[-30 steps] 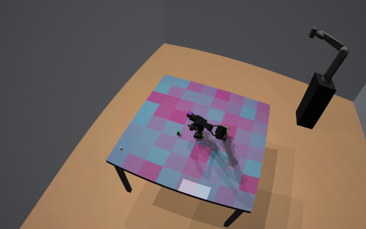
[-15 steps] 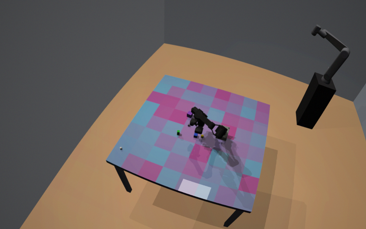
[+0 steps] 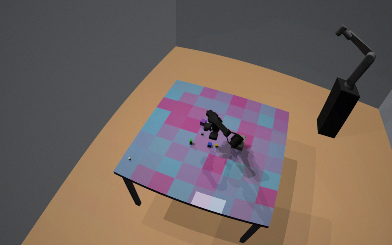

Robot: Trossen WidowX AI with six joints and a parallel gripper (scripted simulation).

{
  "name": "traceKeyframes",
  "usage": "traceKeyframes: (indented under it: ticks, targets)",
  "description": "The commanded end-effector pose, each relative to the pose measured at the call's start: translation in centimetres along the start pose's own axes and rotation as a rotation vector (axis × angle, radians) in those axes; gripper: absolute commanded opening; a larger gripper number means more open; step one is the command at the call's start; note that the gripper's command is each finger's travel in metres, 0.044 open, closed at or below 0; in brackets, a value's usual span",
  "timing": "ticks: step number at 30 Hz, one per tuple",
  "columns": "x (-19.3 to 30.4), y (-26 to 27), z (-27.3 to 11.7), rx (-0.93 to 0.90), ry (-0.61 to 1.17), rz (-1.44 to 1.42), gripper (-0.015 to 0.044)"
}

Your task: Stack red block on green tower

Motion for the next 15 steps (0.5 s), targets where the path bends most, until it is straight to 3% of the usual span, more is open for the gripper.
traceKeyframes:
  ticks: [1,15]
  targets:
    - [-0.3,0.0,-0.3,0.004,0.002,-0.007,0.0]
    - [-5.9,1.5,-1.5,0.012,-0.004,-0.009,0.0]
Point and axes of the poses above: the point midway between the two fingers, 35 mm back from their tips, its own z axis out along the fingers, its own y axis across the jaws, x = y × z, the point moved 1 cm from there along -z, back along the fingers, and after that the axes turned 12 degrees about z, right-handed, at the moved point
